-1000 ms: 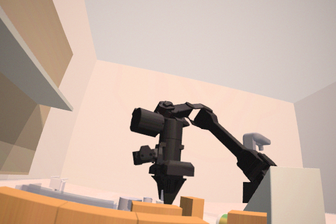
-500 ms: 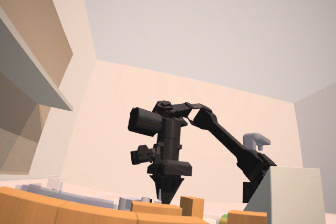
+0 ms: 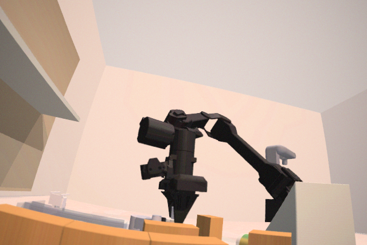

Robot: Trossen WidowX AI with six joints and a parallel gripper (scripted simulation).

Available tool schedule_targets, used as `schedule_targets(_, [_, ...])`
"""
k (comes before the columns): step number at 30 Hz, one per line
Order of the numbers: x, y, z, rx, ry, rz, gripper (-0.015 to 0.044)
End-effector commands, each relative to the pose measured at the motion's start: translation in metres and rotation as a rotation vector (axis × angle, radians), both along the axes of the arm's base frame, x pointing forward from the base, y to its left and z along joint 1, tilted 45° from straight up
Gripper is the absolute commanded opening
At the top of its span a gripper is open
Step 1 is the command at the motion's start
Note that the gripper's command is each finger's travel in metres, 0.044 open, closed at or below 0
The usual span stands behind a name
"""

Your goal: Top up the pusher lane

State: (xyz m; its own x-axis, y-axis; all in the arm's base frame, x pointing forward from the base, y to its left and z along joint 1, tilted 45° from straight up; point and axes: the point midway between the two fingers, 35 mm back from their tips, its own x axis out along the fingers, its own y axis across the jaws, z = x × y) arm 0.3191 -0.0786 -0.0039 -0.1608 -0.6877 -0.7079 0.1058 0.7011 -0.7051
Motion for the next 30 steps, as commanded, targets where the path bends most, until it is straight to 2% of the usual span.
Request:
schedule_targets(1, [0.0111,-0.0004,0.0045,-0.008,-0.030,0.007,0.0000])
schedule_targets(30, [0.0209,-0.0018,0.0066,-0.009,-0.030,0.007,0.0000])
